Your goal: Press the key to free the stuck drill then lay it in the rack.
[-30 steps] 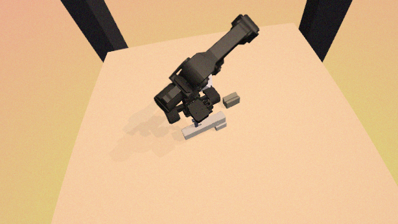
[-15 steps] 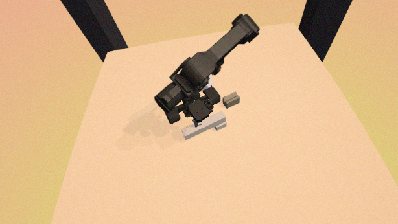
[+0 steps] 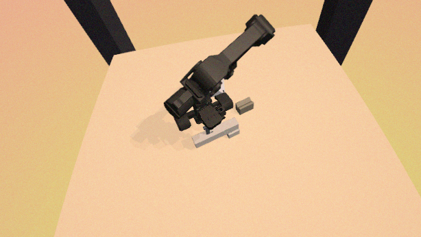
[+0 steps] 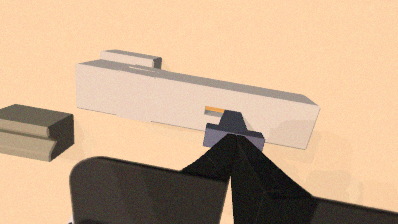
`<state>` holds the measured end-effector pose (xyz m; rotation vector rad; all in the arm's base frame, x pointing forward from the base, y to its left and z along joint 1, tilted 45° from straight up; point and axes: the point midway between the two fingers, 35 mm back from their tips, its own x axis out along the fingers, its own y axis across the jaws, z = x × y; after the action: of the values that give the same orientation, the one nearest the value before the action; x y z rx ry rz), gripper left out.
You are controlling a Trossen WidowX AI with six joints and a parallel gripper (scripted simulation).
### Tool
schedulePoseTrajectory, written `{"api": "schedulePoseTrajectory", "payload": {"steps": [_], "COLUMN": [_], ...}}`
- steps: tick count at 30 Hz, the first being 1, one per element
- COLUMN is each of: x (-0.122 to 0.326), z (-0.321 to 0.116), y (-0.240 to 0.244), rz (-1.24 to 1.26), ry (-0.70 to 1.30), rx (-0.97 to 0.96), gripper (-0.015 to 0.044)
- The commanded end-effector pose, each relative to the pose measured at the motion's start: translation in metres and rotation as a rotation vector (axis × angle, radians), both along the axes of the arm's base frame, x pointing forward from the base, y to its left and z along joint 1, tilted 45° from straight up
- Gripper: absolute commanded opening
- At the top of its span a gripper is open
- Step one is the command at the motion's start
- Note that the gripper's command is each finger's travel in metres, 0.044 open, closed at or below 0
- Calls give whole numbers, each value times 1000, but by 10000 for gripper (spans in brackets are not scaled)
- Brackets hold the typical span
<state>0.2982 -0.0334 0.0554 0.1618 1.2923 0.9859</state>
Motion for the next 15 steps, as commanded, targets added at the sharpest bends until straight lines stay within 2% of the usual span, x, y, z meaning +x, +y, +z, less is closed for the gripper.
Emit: {"api": "schedulePoseTrajectory", "payload": {"steps": [1, 15], "x": [-6, -7], "z": [-19, -25], "y": [11, 15], "rz": [32, 32], "ry": [45, 44], "rx": [3, 3], "gripper": [0, 0]}}
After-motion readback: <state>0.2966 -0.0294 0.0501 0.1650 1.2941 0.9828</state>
